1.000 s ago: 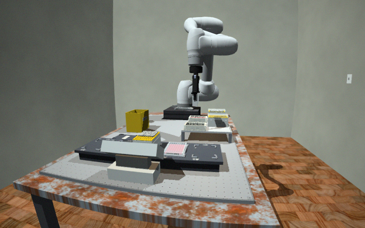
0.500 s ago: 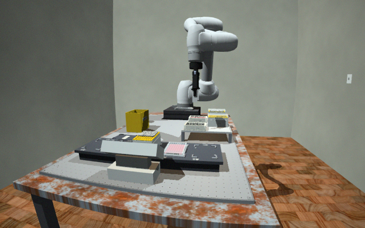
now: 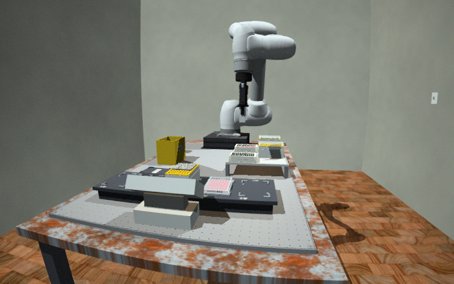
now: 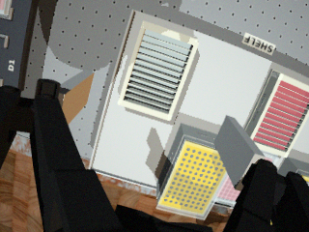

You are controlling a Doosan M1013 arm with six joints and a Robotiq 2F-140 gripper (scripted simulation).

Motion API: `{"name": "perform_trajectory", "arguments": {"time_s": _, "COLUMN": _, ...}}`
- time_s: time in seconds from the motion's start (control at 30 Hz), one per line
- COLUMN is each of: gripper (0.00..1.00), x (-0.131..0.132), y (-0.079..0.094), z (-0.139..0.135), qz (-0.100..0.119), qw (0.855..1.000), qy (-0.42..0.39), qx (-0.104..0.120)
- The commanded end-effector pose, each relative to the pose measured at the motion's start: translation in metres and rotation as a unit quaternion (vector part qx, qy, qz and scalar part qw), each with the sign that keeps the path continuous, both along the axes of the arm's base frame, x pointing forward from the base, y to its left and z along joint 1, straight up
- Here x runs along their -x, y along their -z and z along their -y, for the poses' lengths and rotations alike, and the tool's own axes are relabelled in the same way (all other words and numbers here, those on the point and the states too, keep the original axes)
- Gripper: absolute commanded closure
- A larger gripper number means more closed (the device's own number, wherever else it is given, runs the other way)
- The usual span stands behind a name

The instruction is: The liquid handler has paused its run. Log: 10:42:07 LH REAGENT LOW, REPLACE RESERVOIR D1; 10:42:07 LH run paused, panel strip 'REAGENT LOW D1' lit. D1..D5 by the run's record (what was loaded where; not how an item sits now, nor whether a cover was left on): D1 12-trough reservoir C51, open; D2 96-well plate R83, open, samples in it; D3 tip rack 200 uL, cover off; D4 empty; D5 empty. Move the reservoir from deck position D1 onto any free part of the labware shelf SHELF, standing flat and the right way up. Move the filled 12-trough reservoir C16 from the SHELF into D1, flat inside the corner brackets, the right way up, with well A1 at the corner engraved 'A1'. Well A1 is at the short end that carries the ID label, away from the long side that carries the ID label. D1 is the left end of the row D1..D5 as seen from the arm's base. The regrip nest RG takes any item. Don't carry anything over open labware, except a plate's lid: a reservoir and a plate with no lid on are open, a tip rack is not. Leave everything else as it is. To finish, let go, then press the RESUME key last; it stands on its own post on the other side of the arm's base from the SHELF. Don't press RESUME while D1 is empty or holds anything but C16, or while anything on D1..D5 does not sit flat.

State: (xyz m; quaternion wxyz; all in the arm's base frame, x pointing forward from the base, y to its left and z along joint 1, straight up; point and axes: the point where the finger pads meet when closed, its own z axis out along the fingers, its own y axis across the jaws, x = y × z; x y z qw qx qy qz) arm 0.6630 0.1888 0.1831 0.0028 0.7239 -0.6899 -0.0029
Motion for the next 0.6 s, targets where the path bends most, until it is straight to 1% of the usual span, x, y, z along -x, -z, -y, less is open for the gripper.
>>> {"name": "perform_trajectory", "arguments": {"time_s": 0.0, "gripper": 0.23, "x": 0.0, "y": -0.005, "z": 0.0, "qz": 0.0, "qw": 1.0, "qy": 0.0, "qx": 0.0}}
{"name": "perform_trajectory", "arguments": {"time_s": 0.17, "gripper": 0.23, "x": 0.0, "y": -0.013, "z": 0.0, "qz": 0.0, "qw": 1.0, "qy": 0.0, "qx": 0.0}}
{"name": "perform_trajectory", "arguments": {"time_s": 0.23, "gripper": 0.23, "x": 0.0, "y": -0.013, "z": 0.0, "qz": 0.0, "qw": 1.0, "qy": 0.0, "qx": 0.0}}
{"name": "perform_trajectory", "arguments": {"time_s": 0.57, "gripper": 0.23, "x": -0.05, "y": -0.013, "z": -0.002, "qz": 0.0, "qw": 1.0, "qy": 0.0, "qx": 0.0}}
